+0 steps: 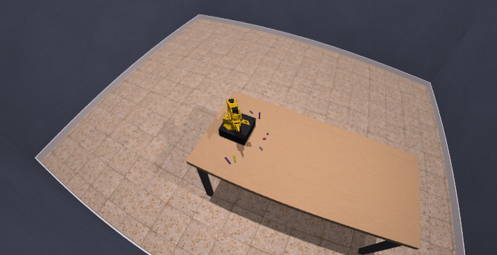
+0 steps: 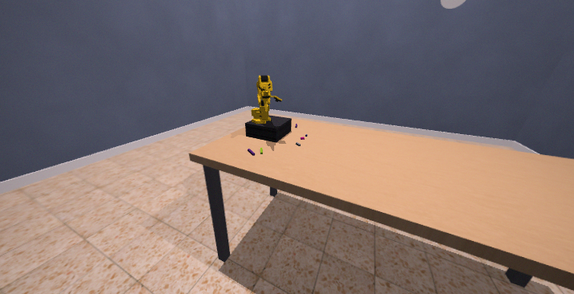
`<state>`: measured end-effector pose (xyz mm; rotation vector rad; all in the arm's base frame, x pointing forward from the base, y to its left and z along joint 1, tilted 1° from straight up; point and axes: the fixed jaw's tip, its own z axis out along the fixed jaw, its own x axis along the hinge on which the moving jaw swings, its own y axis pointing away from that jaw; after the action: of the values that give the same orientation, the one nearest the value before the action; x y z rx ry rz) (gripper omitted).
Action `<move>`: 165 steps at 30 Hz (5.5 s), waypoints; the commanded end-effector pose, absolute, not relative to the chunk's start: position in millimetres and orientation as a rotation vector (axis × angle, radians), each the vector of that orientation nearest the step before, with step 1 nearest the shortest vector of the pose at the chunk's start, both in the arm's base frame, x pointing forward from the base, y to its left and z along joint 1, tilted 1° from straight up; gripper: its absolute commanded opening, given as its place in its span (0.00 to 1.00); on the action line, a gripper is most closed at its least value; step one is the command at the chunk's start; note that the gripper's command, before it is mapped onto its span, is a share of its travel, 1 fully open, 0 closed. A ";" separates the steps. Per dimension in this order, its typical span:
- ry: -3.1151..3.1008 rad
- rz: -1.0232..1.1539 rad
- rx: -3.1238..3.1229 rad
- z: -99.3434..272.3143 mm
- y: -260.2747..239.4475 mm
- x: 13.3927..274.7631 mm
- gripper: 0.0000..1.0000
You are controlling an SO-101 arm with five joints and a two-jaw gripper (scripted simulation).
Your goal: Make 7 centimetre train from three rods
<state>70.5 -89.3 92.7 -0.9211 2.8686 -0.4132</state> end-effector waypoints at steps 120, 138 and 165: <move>3.150 -0.019 0.310 -32.8 98.7 233.5 0.19; 3.150 -0.019 0.310 -54.1 98.6 234.2 0.19; 3.150 -0.019 0.310 -82.4 97.5 232.1 0.19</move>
<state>232.6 95.5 -78.9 0.3093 3.1509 -0.0212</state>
